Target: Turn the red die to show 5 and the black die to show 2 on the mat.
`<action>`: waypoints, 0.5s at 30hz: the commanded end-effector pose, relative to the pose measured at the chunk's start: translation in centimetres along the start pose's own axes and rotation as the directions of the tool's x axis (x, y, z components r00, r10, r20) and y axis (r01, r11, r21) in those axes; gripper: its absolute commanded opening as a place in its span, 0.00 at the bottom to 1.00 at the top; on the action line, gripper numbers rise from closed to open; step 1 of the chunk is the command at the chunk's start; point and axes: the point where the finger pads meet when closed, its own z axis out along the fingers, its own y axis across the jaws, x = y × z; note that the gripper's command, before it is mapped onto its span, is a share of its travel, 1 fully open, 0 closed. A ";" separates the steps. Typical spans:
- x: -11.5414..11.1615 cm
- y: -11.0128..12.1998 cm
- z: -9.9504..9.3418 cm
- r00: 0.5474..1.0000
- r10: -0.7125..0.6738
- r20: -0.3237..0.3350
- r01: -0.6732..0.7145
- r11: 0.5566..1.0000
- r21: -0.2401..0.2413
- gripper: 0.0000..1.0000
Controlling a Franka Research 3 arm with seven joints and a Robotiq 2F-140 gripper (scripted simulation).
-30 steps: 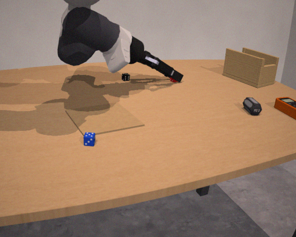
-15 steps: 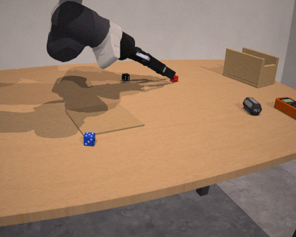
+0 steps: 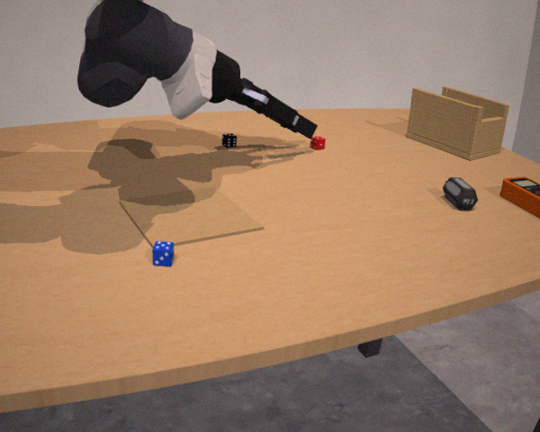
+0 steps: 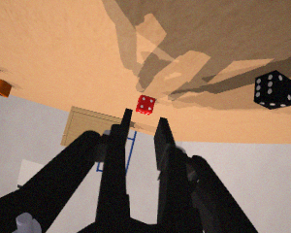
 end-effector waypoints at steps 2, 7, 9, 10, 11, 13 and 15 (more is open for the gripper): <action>-1.3 -0.2 -0.7 1.000 0.004 0.004 -0.004 1.000 0.004 0.29; -3.3 -0.2 -1.7 1.000 0.004 0.004 -0.004 1.000 0.004 0.29; -4.1 -0.2 -2.1 1.000 0.004 0.004 -0.004 1.000 0.004 0.29; -4.1 -0.2 -2.1 1.000 0.004 0.004 -0.004 1.000 0.004 0.29; -4.1 -0.2 -2.1 1.000 0.004 0.004 -0.004 1.000 0.004 0.29; -4.6 -0.2 -2.4 1.000 0.004 0.004 -0.004 1.000 0.004 0.29; -5.0 -0.2 -2.6 1.000 0.004 0.004 -0.004 1.000 0.004 0.29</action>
